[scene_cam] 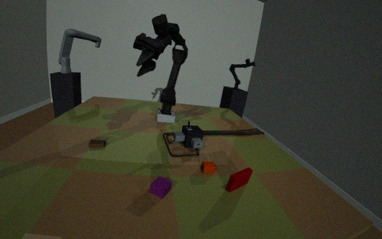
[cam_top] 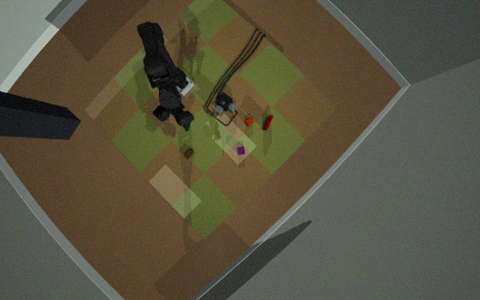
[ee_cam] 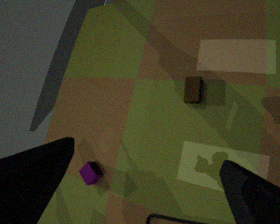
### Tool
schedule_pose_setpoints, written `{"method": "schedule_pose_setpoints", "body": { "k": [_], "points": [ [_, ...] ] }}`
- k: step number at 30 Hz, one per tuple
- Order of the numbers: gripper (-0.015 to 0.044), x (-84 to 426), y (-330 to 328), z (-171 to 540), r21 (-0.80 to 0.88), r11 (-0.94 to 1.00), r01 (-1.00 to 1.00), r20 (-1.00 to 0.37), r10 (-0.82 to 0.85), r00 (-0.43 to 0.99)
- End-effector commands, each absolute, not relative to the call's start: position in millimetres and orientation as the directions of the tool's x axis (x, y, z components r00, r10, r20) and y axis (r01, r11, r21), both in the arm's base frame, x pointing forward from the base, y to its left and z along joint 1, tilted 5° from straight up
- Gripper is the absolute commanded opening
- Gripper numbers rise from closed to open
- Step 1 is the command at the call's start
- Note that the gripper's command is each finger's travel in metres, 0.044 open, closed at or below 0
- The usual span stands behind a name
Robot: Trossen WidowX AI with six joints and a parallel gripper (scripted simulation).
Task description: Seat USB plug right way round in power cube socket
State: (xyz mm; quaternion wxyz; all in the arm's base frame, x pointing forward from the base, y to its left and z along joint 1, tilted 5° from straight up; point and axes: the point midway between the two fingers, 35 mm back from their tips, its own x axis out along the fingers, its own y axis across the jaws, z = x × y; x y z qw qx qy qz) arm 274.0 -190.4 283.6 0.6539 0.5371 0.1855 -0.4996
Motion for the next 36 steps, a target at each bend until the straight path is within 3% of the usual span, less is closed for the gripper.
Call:
{"method": "schedule_pose_setpoints", "body": {
  "k": [1,6,11,36],
  "points": [
    [0.0440,302.3,-134.3,240.7,0.437,-0.069,0.897,-0.873,-0.272,0.404],
    [0.0440,316.6,-44.7,185.7,0.267,-0.033,0.963,-0.963,-0.047,0.265],
    [0.0440,300.0,34.8,142.8,0.062,0.023,0.998,-0.995,0.082,0.060],
    [0.0440,299.8,39.2,125.7,0.053,0.025,0.998,-0.995,0.086,0.051]
  ]
}}
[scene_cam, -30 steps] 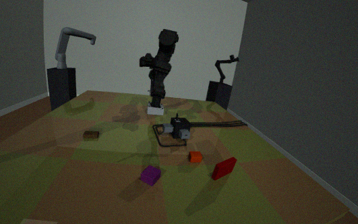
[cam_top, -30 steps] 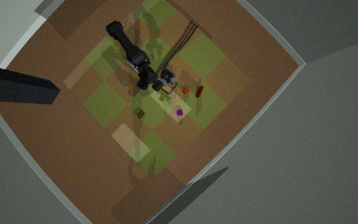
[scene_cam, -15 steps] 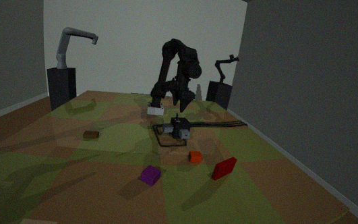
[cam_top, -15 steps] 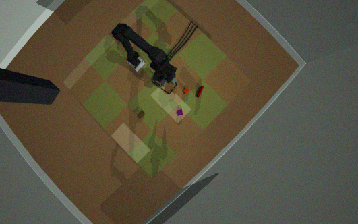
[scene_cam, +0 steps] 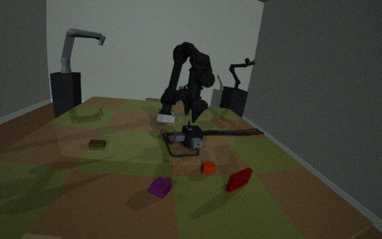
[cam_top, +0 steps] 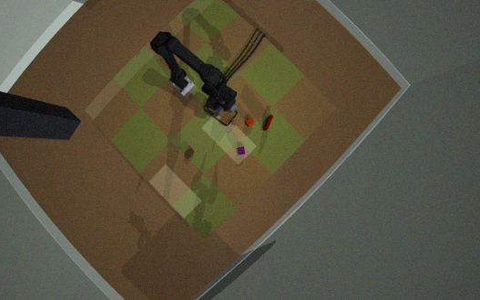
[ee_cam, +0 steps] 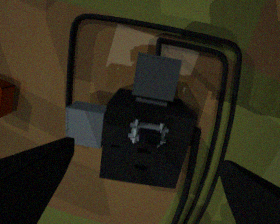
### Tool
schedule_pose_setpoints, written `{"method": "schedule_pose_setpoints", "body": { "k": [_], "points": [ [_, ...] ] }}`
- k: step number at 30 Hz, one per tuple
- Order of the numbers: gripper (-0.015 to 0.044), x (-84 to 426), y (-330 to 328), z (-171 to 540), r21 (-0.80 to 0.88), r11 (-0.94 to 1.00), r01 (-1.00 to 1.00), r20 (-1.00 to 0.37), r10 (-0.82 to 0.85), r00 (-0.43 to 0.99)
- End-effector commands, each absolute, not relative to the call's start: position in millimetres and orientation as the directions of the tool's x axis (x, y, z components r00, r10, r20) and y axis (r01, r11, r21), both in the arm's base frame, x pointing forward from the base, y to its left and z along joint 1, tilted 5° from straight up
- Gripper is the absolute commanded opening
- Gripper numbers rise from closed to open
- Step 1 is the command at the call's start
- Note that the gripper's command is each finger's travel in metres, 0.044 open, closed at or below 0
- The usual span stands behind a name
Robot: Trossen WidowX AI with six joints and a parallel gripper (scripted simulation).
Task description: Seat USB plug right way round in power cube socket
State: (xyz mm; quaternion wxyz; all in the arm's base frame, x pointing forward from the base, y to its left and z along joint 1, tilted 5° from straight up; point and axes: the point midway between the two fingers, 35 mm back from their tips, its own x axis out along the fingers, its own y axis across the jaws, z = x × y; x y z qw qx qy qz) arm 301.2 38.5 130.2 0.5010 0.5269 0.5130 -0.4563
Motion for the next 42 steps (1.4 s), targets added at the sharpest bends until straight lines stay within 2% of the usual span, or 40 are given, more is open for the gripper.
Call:
{"method": "schedule_pose_setpoints", "body": {
  "k": [1,20,36,42],
  "points": [
    [0.0440,299.8,39.3,124.7,0.053,0.025,0.998,-0.995,0.086,0.051],
    [0.0440,300.4,40.5,111.3,0.053,0.025,0.998,-0.995,0.086,0.051],
    [0.0020,301.5,40.1,113.2,0.058,0.028,0.998,-0.995,0.083,0.055],
    [0.0000,301.5,40.1,113.2,0.058,0.028,0.998,-0.995,0.083,0.055]
  ]
}}
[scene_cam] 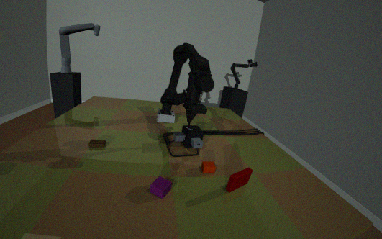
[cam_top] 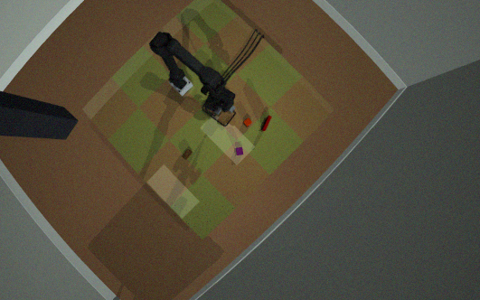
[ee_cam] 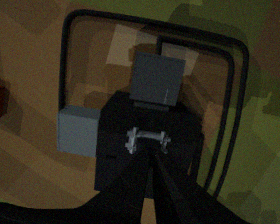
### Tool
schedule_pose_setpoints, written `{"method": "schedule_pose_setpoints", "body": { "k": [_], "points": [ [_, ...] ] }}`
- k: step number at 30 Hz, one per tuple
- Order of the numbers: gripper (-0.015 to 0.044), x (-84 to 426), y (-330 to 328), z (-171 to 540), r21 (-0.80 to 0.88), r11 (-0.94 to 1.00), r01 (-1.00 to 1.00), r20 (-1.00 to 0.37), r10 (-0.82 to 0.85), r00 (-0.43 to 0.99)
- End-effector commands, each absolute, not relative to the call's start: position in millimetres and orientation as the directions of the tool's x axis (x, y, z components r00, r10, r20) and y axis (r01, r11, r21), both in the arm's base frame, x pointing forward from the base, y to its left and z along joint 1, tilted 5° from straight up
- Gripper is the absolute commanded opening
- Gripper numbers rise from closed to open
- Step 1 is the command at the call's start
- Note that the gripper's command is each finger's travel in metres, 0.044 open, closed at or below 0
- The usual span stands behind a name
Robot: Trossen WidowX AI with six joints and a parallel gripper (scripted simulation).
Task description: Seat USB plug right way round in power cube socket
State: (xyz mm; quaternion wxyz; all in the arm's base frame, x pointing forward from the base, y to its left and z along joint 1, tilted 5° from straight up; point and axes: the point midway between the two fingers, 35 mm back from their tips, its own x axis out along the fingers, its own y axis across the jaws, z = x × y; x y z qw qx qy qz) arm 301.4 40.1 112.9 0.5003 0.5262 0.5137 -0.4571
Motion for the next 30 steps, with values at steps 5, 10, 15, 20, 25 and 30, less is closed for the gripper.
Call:
{"method": "schedule_pose_setpoints", "body": {
  "k": [5,10,15,20,25,30],
  "points": [
    [0.0000,301.5,40.1,113.2,0.058,0.028,0.998,-0.995,0.083,0.055],
    [0.0000,301.5,40.1,113.2,0.058,0.028,0.998,-0.995,0.083,0.055],
    [0.0000,301.3,40.0,113.8,0.057,0.028,0.998,-0.995,0.083,0.054],
    [0.0000,301.2,39.7,117.2,0.057,0.028,0.998,-0.995,0.083,0.054],
    [0.0000,301.0,39.4,120.5,0.057,0.028,0.998,-0.995,0.083,0.054],
    [0.0000,300.9,39.1,123.8,0.057,0.028,0.998,-0.995,0.083,0.054]
  ]
}}
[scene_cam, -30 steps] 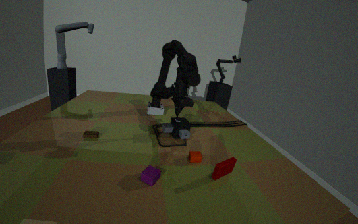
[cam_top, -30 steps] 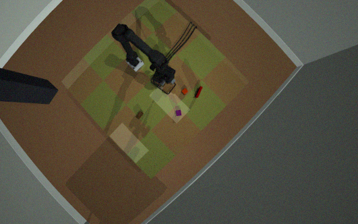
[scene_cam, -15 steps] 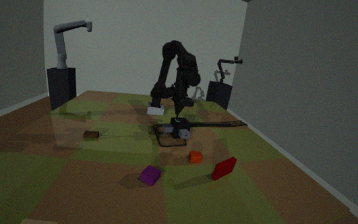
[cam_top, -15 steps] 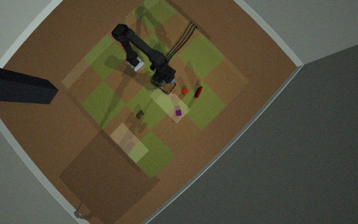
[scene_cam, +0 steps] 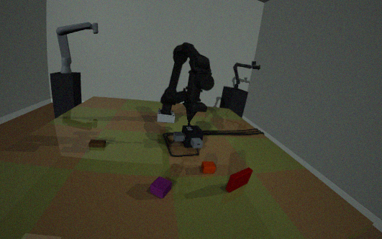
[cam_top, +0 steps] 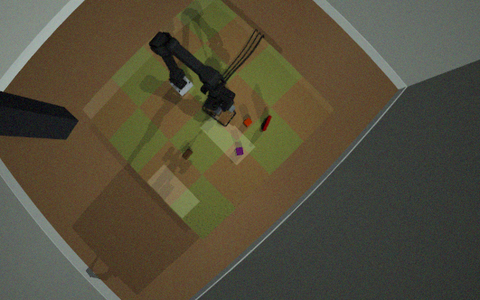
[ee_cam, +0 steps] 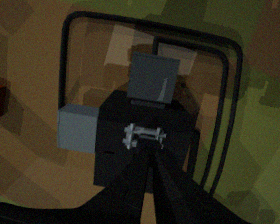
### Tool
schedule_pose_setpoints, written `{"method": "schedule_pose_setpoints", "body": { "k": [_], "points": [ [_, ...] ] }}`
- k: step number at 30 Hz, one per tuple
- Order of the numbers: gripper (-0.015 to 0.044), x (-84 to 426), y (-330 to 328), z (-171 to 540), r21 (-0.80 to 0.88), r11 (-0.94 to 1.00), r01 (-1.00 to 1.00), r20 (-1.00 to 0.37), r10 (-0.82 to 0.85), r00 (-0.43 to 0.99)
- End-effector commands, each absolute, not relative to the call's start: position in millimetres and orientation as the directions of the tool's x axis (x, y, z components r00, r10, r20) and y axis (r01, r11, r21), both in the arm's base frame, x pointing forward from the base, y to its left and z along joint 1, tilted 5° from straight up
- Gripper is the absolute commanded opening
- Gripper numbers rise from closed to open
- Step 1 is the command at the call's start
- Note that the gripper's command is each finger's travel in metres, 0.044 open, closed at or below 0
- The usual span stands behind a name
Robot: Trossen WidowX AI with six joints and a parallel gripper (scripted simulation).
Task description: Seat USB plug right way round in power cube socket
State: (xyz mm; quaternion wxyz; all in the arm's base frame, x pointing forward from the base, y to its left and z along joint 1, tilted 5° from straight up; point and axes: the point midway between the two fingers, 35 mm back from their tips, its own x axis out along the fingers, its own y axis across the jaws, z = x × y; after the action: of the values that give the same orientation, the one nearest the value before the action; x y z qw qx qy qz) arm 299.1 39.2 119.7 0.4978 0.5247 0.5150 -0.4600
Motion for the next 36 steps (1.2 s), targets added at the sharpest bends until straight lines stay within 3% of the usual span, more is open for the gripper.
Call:
{"method": "schedule_pose_setpoints", "body": {
  "k": [1,36],
  "points": [
    [0.0000,300.8,39.1,124.5,0.057,0.028,0.998,-0.995,0.083,0.054],
    [0.0000,298.9,37.5,140.7,0.055,0.072,0.996,-0.995,0.083,0.049]
  ]
}}
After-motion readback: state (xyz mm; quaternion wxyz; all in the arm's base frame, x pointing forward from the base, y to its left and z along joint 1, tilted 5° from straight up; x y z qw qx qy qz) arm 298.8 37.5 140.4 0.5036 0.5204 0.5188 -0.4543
